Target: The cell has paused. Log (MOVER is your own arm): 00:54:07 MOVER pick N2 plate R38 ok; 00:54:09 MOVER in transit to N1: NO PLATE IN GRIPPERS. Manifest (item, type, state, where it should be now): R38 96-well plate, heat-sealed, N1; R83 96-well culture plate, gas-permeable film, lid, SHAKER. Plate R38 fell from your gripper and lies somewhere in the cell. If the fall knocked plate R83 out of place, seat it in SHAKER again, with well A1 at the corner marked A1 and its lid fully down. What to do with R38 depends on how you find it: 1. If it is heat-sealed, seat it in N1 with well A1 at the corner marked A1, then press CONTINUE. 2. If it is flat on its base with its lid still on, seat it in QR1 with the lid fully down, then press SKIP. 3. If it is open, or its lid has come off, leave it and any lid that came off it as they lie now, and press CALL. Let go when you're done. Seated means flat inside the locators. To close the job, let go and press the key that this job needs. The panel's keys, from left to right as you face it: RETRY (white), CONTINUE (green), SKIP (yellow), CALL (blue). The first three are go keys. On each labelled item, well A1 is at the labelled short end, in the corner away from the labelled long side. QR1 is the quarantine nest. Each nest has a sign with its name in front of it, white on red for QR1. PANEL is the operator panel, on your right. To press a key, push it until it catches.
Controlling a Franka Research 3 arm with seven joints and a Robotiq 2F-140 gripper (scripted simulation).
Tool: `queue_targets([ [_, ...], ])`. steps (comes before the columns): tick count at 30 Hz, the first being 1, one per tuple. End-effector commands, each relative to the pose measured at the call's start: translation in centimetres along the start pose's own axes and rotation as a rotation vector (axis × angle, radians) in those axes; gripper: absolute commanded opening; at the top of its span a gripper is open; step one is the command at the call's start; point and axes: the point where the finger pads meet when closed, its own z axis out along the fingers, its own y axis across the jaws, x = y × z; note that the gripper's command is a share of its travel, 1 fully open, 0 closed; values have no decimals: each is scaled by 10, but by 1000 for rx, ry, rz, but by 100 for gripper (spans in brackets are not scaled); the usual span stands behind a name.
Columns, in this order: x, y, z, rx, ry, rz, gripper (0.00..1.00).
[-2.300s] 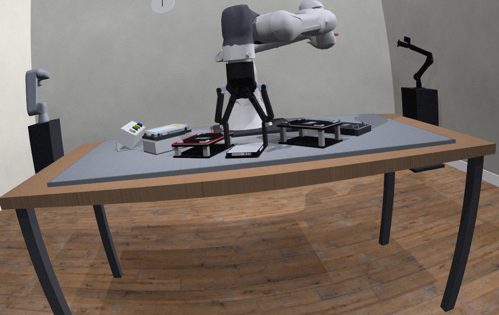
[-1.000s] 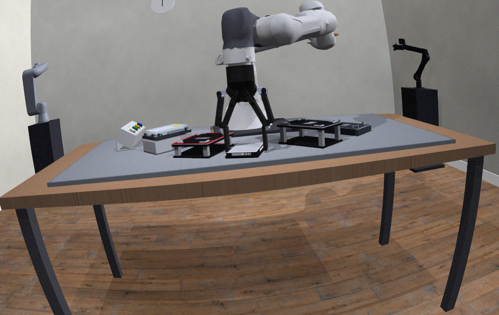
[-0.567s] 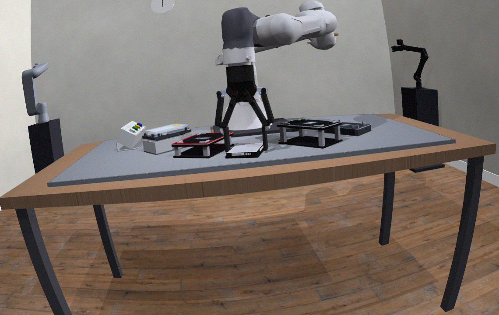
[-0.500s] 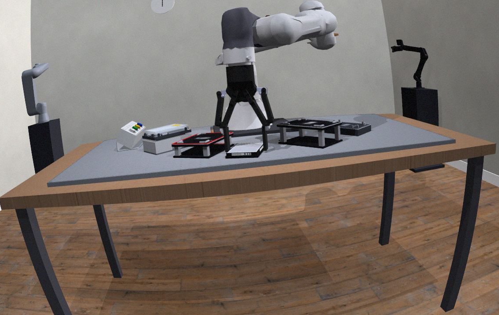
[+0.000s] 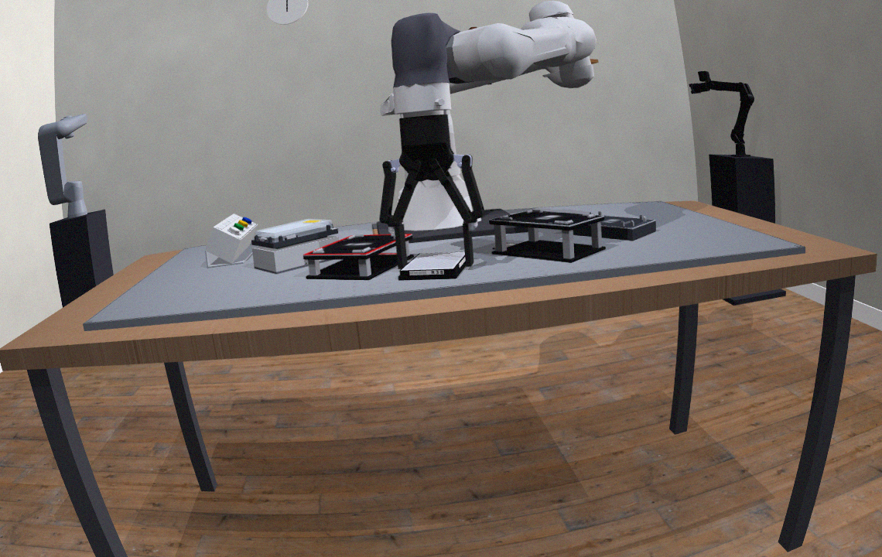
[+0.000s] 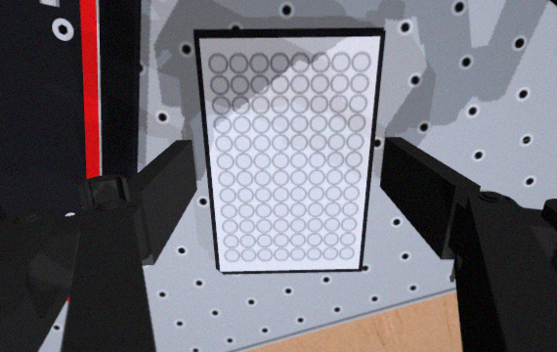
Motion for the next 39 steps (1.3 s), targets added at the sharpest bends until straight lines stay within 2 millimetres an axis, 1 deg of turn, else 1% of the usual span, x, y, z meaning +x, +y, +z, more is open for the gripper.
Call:
queue_targets([
  [1, -1, -1, 0, 1, -2, -1, 70],
  [5, -1, -1, 0, 1, -2, -1, 70],
  [6, -1, -1, 0, 1, -2, -1, 10],
  [39, -1, -1, 0, 1, -2, -1, 10],
])
